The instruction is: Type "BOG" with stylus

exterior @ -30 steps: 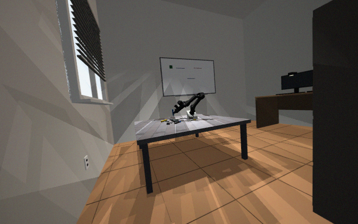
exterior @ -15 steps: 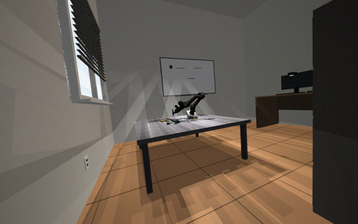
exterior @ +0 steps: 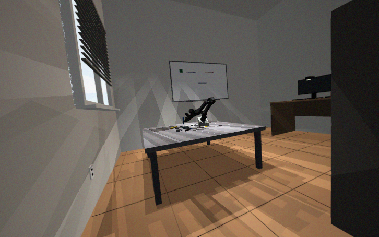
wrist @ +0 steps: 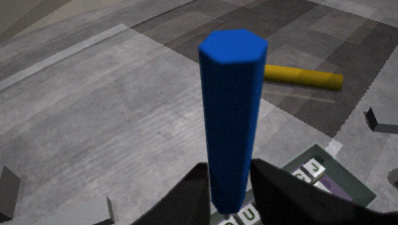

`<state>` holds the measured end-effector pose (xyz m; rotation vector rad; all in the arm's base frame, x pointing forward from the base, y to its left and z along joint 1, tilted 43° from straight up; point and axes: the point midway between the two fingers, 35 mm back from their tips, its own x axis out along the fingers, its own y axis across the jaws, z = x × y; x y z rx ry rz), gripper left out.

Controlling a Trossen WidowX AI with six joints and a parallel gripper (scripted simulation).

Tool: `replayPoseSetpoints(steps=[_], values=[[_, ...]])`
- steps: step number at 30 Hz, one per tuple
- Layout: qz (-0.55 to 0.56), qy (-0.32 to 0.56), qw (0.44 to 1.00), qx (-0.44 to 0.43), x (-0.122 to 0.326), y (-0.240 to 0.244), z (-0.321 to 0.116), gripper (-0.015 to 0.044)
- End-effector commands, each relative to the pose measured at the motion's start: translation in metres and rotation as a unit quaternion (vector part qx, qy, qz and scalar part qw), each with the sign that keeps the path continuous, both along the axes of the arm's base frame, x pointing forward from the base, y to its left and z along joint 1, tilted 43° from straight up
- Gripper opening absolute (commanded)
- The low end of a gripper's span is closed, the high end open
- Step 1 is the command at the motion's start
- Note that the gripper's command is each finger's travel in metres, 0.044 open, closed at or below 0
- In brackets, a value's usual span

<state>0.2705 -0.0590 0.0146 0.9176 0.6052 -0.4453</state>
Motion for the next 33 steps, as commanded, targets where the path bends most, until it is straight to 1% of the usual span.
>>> replayPoseSetpoints(steps=[1,17,20,33], values=[[-0.003,0.002,1.000,0.000,-0.0015,0.0028,-0.0044,0.0000],[-0.003,0.002,1.000,0.000,-0.0015,0.0028,-0.0044,0.0000],[-0.003,0.002,1.000,0.000,-0.0006,0.0023,-0.0054,0.0079],[-0.003,0.003,1.000,0.000,0.0015,0.0053,-0.0111,0.0081]])
